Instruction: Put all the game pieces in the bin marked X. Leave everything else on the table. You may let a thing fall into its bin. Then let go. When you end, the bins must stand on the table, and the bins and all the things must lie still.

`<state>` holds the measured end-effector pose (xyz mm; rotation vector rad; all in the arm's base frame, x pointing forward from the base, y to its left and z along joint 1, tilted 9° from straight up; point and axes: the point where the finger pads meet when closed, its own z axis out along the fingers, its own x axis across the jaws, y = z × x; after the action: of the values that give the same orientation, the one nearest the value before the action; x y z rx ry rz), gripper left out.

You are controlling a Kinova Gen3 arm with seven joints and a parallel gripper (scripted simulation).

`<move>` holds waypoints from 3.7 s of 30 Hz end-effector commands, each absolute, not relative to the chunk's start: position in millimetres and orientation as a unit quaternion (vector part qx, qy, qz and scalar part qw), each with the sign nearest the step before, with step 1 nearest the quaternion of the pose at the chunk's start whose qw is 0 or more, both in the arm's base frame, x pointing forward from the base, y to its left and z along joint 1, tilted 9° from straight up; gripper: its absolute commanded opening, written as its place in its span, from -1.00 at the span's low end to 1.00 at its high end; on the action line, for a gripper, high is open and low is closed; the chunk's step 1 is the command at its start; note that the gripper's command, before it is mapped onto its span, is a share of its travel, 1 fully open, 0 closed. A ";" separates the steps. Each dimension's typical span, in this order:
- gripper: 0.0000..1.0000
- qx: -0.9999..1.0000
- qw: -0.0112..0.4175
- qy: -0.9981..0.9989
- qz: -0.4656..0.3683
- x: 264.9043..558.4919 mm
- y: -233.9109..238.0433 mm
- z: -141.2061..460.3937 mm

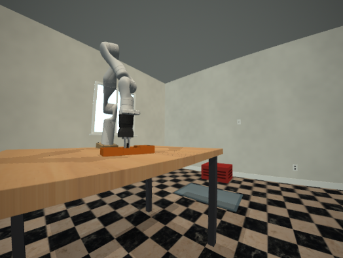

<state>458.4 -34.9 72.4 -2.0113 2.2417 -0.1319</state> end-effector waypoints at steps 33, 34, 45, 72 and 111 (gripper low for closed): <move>-0.39 -0.668 0.062 0.740 -0.043 456.5 -34.1 75.5; -0.39 -0.668 0.062 0.740 -0.043 456.8 -34.3 77.0; -0.39 -0.668 0.063 0.741 -0.044 456.2 -34.5 89.5; -0.39 -0.664 0.062 0.743 -0.045 450.5 -26.0 124.8; -0.39 -0.666 0.064 0.742 -0.044 462.0 49.3 87.5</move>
<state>462.2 46.1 96.3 -2.0050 2.2439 -0.1383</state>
